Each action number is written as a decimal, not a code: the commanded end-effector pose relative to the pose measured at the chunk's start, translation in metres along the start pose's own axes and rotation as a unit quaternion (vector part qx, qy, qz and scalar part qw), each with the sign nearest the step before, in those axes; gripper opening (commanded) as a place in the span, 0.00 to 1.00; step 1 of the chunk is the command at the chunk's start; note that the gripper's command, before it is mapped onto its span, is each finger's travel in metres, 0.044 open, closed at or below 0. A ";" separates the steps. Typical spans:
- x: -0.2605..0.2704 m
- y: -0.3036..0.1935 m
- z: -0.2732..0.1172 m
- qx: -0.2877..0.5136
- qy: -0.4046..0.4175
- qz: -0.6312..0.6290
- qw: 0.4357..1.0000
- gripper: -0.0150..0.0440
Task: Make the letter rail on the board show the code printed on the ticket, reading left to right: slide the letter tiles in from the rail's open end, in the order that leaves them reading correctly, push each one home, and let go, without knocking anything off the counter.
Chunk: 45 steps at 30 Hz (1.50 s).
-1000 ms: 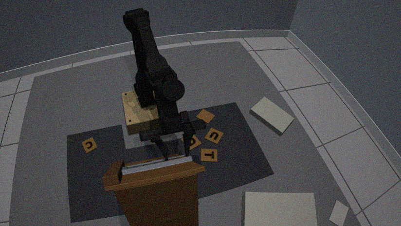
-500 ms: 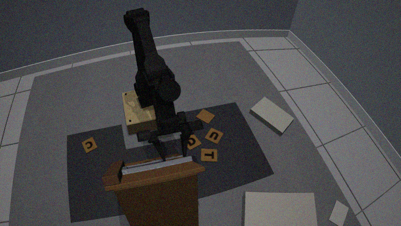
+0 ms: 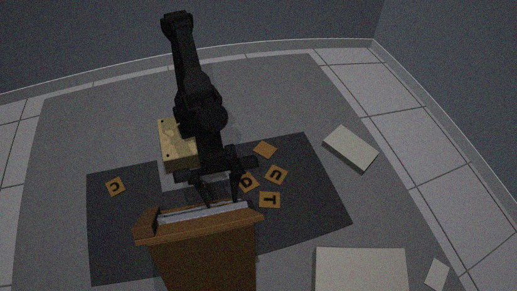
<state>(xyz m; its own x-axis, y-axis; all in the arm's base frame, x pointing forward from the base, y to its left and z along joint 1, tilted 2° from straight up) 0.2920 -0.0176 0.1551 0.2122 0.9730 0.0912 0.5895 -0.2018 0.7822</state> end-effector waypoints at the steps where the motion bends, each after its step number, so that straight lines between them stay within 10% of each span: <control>1: -0.002 0.000 0.000 -0.001 0.002 -0.002 1.000 0.25; 45: -0.024 0.004 0.000 -0.001 0.001 -0.003 1.000 0.25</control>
<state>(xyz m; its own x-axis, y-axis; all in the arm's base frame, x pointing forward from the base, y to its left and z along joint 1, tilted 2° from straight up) 0.2892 -0.0403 0.1555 0.2123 0.9732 0.0890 0.5896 -0.2002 0.7825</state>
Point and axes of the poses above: the point midway between the two fingers, 35 mm back from their tips, its own z axis out along the fingers, its own x axis across the jaws, y = z × x, the point moved 5 cm from there along -z, back along the fingers, and after that the axes turned 8 degrees about z, right-handed, at the moved point
